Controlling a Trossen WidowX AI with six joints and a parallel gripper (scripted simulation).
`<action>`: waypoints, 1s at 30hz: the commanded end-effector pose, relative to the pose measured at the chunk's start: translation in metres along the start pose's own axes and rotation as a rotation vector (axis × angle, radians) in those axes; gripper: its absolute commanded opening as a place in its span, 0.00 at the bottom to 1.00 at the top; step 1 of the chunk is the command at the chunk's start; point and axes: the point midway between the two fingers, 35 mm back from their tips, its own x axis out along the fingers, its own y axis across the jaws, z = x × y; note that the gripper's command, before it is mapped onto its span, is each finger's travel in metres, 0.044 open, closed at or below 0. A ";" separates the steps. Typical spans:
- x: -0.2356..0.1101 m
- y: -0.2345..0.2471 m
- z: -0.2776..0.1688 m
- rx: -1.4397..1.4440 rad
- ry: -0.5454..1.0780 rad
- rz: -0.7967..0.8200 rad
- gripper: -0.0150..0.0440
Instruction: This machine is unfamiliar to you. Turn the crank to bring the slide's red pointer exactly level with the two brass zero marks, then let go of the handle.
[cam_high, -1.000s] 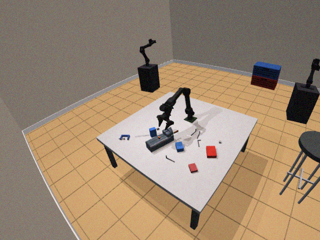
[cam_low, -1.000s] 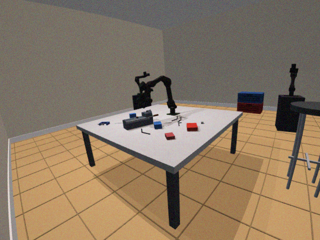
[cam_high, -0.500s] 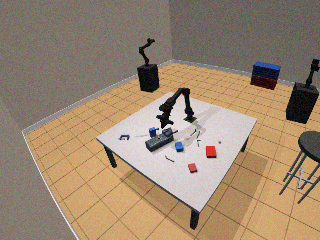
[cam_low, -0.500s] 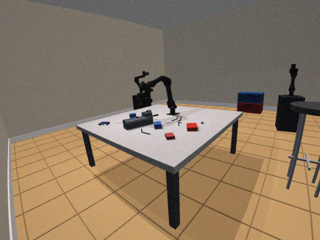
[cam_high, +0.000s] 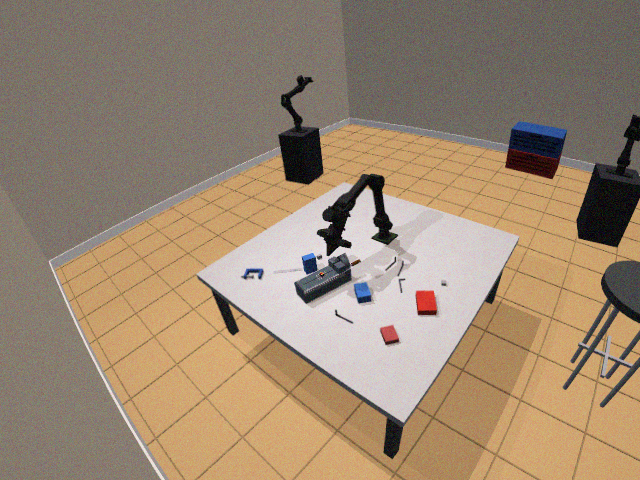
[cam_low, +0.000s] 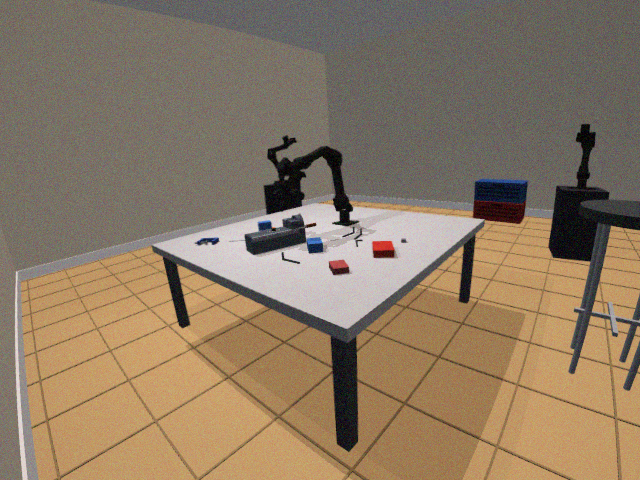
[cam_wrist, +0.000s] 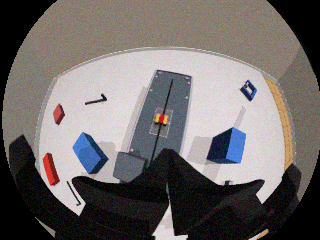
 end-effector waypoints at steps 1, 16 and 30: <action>0.000 0.000 0.000 0.000 0.000 0.000 0.25; 0.000 0.000 0.000 0.000 0.000 0.000 0.83; 0.000 0.000 0.000 0.000 0.000 0.000 0.60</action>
